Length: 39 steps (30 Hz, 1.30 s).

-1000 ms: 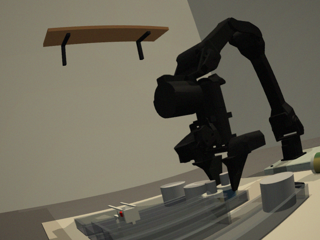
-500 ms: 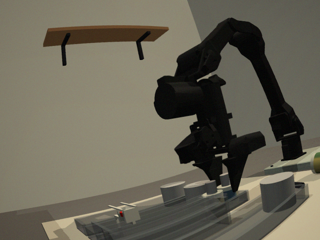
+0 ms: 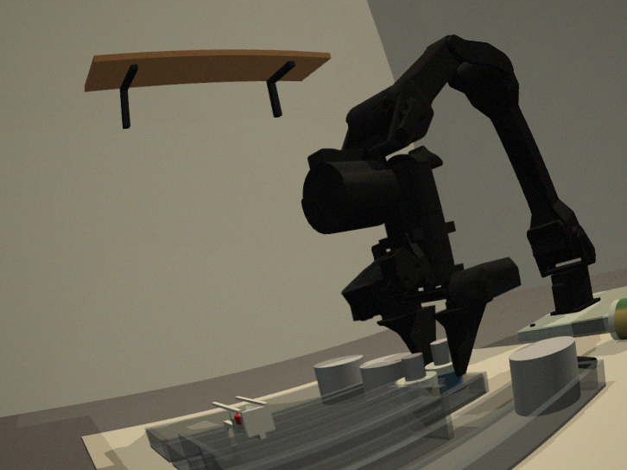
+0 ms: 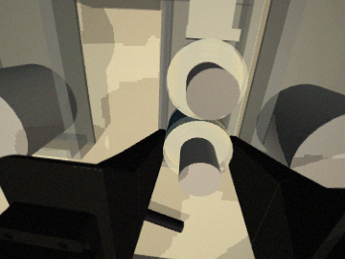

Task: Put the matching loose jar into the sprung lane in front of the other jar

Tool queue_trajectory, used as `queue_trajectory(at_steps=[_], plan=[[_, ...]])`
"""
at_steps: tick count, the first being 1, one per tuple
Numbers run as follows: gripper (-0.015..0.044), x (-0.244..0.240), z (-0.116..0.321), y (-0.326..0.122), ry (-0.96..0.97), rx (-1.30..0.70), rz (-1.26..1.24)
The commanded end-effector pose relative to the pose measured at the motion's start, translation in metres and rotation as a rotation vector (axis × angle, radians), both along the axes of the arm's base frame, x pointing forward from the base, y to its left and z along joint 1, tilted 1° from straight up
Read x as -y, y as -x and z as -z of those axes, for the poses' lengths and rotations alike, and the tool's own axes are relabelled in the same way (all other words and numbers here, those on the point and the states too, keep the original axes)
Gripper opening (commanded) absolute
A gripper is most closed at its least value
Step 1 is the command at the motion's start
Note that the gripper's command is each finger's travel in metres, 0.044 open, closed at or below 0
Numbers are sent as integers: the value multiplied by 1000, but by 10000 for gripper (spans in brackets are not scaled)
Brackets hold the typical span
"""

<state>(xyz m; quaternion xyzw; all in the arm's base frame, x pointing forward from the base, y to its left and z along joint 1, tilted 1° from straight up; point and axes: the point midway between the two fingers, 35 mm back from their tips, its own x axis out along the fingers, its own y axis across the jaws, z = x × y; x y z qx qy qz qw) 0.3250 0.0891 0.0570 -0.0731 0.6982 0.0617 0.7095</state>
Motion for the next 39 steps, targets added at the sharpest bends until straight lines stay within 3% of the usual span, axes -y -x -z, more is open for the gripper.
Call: queue_trajectory(at_steps=[1,39], plan=[[0,-1,3,-3,-3,7,-5],[0,0,4,2,-2,7,-5]])
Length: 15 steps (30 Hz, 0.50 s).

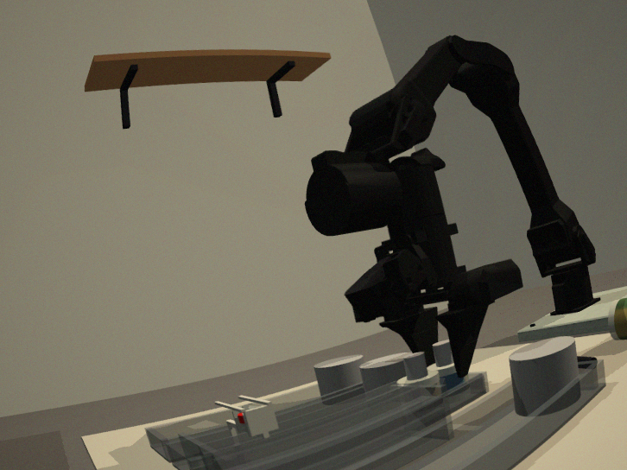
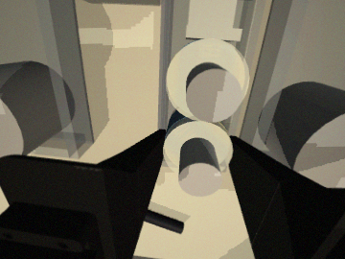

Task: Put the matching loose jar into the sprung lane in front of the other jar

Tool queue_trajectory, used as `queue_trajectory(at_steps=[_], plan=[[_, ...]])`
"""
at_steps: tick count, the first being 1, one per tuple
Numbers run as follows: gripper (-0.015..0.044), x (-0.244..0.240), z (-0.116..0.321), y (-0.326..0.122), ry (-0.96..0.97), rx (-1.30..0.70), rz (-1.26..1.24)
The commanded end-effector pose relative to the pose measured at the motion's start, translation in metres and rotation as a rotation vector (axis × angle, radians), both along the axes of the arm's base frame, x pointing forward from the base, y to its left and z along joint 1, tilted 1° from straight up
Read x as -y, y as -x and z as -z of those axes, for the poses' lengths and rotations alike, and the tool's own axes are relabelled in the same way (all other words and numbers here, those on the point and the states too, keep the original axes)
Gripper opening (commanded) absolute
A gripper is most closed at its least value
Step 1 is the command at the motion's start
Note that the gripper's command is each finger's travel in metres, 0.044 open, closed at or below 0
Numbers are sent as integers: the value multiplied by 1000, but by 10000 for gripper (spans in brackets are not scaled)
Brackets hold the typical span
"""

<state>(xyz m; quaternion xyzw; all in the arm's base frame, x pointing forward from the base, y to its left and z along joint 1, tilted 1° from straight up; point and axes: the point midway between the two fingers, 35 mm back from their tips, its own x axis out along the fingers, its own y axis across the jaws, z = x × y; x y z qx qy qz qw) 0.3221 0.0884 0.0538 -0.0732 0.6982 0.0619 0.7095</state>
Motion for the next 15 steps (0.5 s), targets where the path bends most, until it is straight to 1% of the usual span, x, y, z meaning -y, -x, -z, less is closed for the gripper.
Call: queue_trajectory(at_steps=[1,15], plan=[[0,0,1,0,-2,7,-4],[0,0,1,2,-2,7,-4]])
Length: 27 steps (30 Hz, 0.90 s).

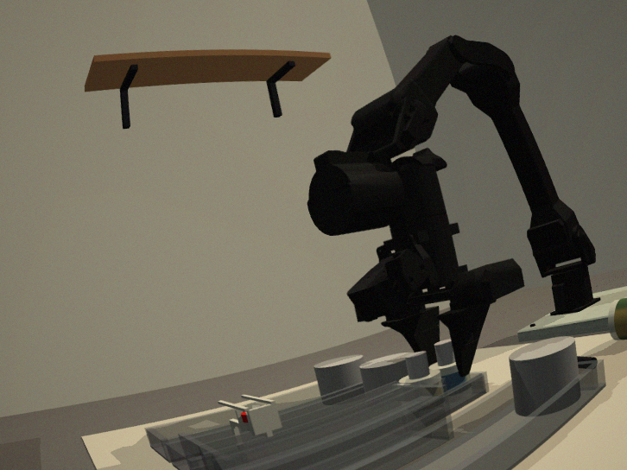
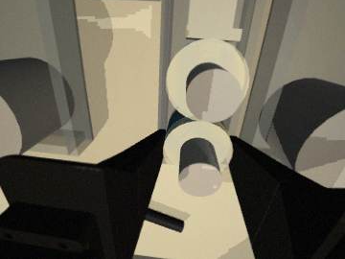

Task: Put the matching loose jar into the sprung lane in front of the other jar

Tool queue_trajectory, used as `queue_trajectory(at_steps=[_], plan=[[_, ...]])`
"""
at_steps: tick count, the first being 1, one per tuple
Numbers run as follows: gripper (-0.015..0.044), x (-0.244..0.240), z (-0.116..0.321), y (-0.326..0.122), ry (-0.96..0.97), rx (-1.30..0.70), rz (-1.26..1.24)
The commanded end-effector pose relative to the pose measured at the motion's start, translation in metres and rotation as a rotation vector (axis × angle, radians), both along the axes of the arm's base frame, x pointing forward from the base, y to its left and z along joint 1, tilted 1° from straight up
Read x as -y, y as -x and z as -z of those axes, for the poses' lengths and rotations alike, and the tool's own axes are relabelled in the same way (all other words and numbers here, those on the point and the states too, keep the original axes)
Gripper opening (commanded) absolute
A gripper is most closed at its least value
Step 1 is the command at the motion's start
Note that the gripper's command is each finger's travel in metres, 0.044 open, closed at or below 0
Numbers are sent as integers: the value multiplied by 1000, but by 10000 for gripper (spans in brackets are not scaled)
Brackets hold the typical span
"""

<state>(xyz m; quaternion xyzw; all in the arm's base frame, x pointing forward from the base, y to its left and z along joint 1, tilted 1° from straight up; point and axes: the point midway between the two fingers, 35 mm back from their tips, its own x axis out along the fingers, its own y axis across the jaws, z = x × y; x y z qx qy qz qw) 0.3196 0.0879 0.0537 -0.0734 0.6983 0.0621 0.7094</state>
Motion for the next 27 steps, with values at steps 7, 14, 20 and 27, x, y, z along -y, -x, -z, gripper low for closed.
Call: queue_trajectory(at_steps=[7,14,20,27], plan=[[0,0,1,1,-2,7,-4],[0,1,0,3,-2,7,-4],[0,1,0,3,-2,7,-4],[131,0,0,2,-2,7,-4]])
